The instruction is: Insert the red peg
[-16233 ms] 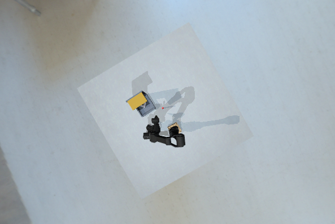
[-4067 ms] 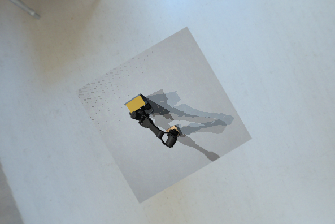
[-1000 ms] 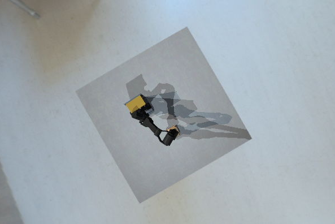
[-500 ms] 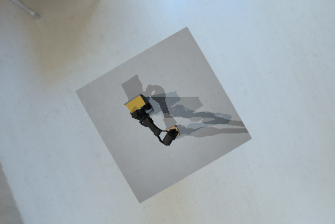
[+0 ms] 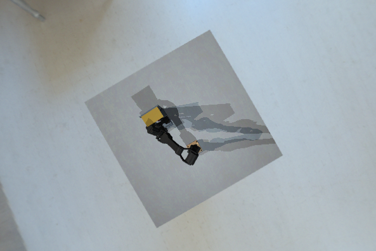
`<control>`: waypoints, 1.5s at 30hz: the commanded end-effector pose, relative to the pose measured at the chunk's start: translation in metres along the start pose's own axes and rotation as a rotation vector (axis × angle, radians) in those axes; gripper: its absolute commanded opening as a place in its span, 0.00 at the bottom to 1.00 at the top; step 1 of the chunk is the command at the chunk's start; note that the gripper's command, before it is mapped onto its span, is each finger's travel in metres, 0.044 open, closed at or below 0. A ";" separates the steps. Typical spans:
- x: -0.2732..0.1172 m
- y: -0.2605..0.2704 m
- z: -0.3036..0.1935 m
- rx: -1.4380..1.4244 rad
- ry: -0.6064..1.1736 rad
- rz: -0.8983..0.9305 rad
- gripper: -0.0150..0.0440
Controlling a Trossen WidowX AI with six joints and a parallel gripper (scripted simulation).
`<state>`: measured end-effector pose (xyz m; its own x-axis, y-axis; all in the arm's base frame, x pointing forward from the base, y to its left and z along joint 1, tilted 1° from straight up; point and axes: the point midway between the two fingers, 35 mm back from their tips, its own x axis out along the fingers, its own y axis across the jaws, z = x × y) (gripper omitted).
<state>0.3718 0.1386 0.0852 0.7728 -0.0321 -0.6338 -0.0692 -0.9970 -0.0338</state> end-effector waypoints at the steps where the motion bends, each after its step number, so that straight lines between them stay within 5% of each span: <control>1: -0.008 -0.001 -0.005 0.005 0.005 0.000 0.63; 22: -0.032 0.001 -0.014 -0.002 -0.008 0.003 0.63; 28: -0.030 0.000 -0.012 -0.007 -0.012 0.001 0.36; 45: -0.029 0.000 -0.011 -0.007 -0.011 0.001 0.25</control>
<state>0.3564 0.1386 0.1143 0.7662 -0.0324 -0.6418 -0.0658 -0.9974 -0.0282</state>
